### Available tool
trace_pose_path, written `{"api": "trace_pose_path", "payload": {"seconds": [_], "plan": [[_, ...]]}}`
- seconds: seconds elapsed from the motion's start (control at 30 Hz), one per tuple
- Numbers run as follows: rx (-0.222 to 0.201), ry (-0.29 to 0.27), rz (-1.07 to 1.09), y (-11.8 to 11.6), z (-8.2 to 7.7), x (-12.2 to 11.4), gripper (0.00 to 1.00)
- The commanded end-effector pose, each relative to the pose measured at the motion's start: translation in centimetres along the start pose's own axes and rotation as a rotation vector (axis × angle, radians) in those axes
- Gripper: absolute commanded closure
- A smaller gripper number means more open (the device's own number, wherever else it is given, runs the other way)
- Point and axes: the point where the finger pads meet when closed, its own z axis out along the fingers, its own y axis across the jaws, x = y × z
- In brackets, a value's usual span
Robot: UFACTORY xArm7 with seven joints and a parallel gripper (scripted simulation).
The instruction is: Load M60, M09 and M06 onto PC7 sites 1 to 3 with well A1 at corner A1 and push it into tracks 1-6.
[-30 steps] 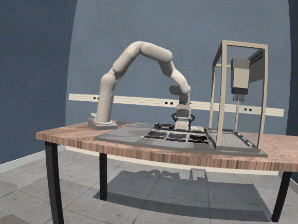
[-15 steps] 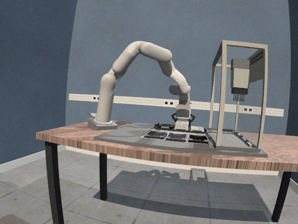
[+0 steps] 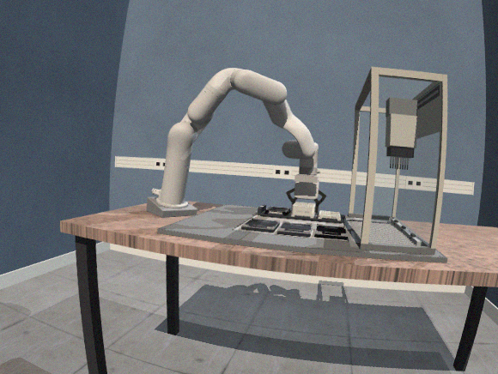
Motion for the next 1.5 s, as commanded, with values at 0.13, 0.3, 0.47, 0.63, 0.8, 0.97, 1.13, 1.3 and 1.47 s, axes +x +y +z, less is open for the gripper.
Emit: {"api": "trace_pose_path", "payload": {"seconds": [0.13, 0.3, 0.47, 0.63, 0.8, 0.97, 1.13, 1.3, 1.47], "plan": [[0.003, -0.001, 0.000, -0.1, -0.1, 0.3, 0.00], [0.003, -0.001, 0.000, -0.1, -0.1, 0.6, 0.00], [0.003, -0.001, 0.000, -0.1, -0.1, 0.7, 0.00], [0.003, -0.001, 0.000, -0.1, -0.1, 1.0, 0.00], [0.003, -0.001, 0.000, -0.1, -0.1, 1.2, 0.00], [0.003, -0.001, 0.000, -0.1, -0.1, 1.4, 0.00], [0.003, -0.001, 0.000, -0.1, -0.1, 1.6, 0.00], [0.003, -0.001, 0.000, -0.1, -0.1, 1.8, 0.00], [0.003, -0.001, 0.001, -0.1, -0.1, 1.8, 0.00]]}}
